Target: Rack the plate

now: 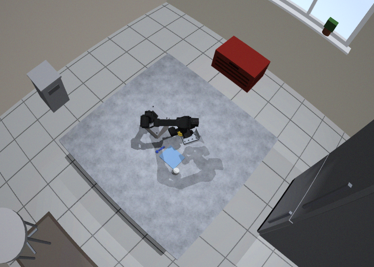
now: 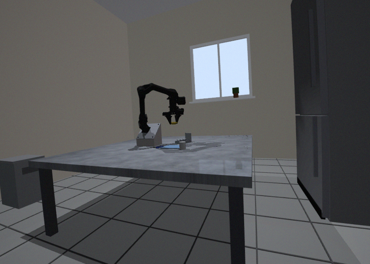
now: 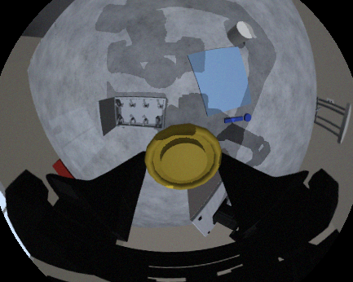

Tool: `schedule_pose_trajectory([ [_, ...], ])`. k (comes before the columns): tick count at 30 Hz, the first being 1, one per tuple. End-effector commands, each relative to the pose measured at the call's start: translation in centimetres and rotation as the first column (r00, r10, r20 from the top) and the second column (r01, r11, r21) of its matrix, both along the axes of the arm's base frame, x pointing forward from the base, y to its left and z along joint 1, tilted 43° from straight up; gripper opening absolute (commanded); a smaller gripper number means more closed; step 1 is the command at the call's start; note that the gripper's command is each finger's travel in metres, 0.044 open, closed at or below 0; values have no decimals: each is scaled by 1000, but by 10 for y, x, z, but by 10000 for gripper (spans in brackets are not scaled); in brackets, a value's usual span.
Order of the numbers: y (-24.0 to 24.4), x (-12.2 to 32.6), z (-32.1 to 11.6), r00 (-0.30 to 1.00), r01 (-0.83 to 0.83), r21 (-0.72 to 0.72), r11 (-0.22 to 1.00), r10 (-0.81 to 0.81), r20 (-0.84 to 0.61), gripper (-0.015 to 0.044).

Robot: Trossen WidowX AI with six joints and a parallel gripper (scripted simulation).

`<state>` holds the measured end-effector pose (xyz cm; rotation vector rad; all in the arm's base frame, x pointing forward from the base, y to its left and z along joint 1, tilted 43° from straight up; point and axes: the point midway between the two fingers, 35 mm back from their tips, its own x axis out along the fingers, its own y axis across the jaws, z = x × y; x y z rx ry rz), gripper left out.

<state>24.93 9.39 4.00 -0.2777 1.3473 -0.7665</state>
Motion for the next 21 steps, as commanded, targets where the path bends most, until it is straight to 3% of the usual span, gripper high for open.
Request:
schedule_pose_trajectory([
  [1, -6, -2, -12, 996, -20, 53, 998, 25, -83, 0],
  [11, -19, -5, -37, 961, -82, 221, 972, 136, -242, 0],
  [21, -30, -7, -59, 903, -151, 411, 899, 294, -313, 0],
])
